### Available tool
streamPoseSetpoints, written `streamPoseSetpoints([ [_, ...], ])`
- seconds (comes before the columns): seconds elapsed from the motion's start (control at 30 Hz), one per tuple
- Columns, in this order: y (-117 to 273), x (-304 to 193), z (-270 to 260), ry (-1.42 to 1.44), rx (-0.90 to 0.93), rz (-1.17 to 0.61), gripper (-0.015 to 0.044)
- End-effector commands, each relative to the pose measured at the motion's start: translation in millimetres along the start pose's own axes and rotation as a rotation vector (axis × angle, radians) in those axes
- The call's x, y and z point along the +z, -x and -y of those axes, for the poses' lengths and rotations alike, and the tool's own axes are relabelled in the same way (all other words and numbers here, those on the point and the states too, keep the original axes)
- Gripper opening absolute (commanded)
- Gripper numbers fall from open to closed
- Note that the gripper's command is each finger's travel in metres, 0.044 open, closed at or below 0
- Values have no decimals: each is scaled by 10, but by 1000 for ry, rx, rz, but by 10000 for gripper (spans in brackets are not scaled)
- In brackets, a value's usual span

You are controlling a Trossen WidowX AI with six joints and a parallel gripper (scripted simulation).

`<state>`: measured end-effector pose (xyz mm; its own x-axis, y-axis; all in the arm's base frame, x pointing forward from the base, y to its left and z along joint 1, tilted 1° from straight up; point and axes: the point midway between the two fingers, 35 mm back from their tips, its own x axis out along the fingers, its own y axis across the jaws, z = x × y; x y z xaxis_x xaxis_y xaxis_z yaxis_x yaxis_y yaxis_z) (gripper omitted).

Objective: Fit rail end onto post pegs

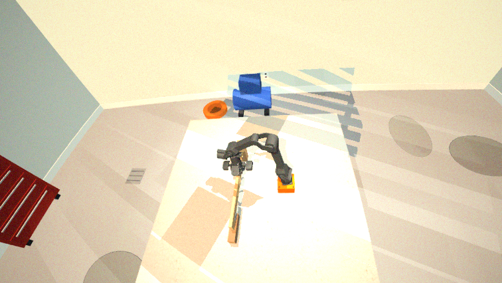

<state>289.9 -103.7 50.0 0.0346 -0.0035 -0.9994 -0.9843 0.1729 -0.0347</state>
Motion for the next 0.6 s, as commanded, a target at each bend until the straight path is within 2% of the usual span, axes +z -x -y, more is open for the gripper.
streamPoseSetpoints([
  [0.0, 6, 1, 0, -1, -1, 0, 0],
  [0.57, 19, 1, 1, -1, -1, 0, 0],
])
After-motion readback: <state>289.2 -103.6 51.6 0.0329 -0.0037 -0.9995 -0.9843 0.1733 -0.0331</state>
